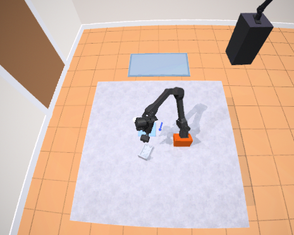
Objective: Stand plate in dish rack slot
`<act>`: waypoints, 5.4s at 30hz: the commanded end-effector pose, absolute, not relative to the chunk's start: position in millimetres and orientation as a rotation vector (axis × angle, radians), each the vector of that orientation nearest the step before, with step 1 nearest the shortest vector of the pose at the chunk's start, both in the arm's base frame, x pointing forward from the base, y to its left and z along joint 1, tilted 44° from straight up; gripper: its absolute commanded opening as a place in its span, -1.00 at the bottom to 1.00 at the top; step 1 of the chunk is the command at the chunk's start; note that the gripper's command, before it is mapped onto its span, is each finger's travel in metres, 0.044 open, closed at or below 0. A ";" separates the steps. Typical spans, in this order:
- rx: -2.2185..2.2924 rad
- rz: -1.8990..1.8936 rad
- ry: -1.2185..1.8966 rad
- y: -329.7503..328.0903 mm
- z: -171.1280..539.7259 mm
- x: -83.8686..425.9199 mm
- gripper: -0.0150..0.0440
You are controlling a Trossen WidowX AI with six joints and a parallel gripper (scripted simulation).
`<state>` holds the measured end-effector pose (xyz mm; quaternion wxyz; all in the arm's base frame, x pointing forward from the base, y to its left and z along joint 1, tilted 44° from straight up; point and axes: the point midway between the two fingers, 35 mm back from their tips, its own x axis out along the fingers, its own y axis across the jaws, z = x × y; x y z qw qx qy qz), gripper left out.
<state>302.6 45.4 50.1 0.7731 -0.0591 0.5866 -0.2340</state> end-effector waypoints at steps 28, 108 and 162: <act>-0.526 -0.677 1.521 -121.6 79.4 290.0 0.86; -0.518 -0.659 1.519 -65.4 133.6 314.8 -0.49; -0.160 -0.730 1.614 37.5 47.7 264.9 -0.49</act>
